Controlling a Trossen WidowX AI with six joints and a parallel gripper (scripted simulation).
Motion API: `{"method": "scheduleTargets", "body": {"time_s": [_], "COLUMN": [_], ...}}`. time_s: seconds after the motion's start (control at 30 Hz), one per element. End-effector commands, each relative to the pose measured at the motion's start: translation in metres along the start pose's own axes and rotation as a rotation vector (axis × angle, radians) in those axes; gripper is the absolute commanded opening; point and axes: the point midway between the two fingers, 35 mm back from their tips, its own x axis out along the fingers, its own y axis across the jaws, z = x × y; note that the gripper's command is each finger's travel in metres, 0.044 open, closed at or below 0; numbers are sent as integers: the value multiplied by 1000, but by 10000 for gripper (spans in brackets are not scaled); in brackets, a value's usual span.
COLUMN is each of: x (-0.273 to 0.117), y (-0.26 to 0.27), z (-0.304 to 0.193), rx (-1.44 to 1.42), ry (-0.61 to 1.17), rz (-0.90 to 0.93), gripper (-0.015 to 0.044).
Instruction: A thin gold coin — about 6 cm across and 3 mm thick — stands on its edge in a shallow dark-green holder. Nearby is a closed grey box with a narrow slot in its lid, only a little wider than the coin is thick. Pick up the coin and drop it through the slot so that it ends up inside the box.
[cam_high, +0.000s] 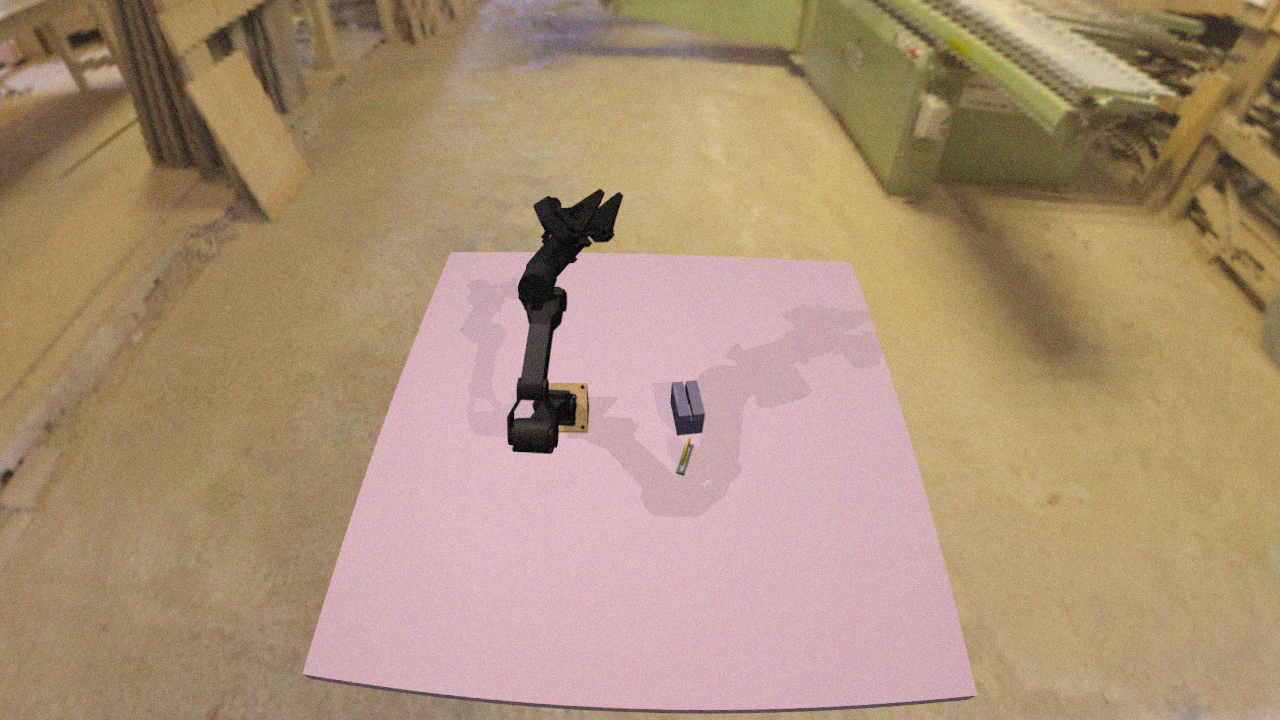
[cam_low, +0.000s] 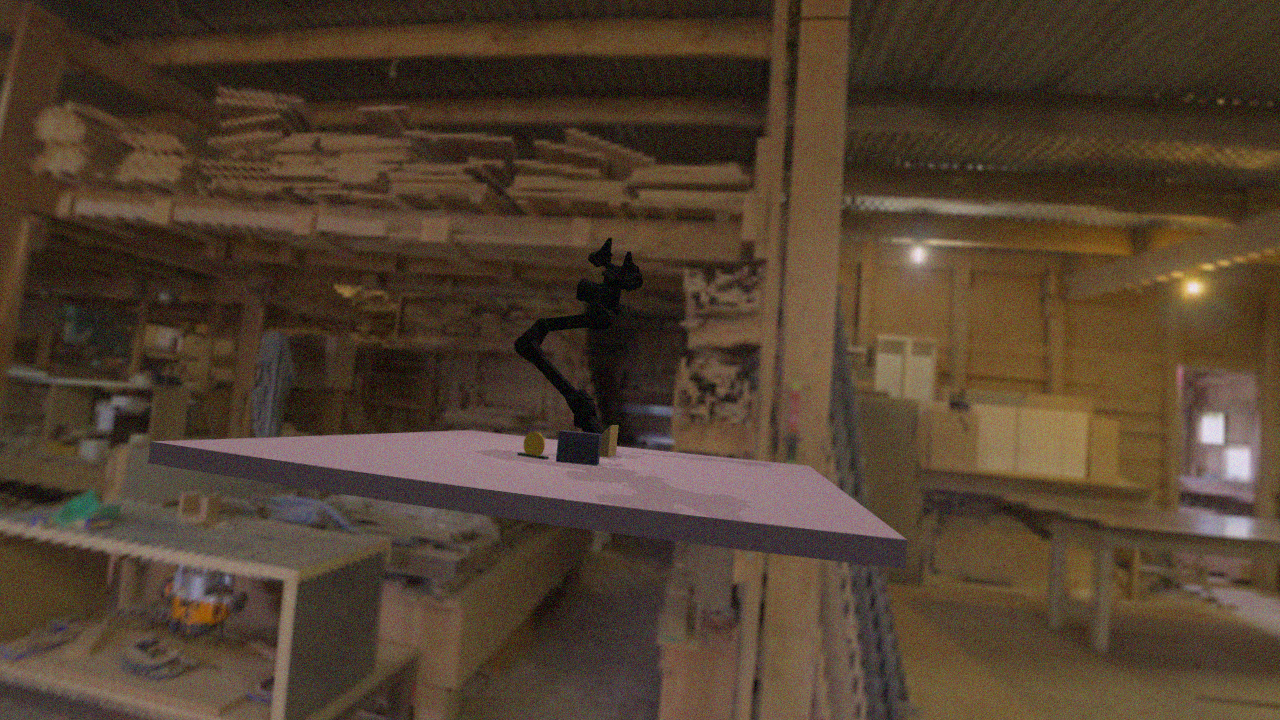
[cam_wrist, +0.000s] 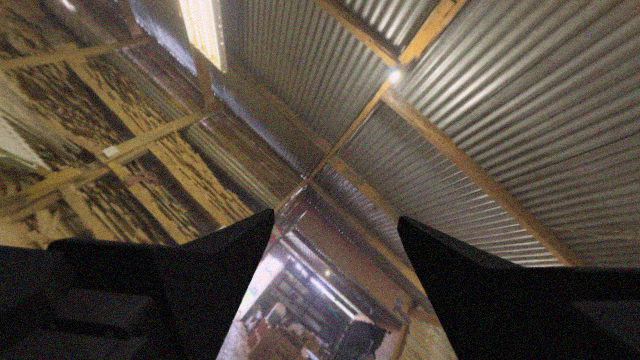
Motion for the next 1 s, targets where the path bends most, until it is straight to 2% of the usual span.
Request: {"method": "scheduleTargets", "body": {"time_s": [0.0,0.27,0.6,0.97], "x": [1,45,37,-22], "y": [2,97,180,228], "z": [-1,-64,-156,-255], "rx": [-2,-72,-96,-79], "ry": [2,144,366,671], "rz": [8,382,777,1167], "gripper": [374,164,161,161]}}
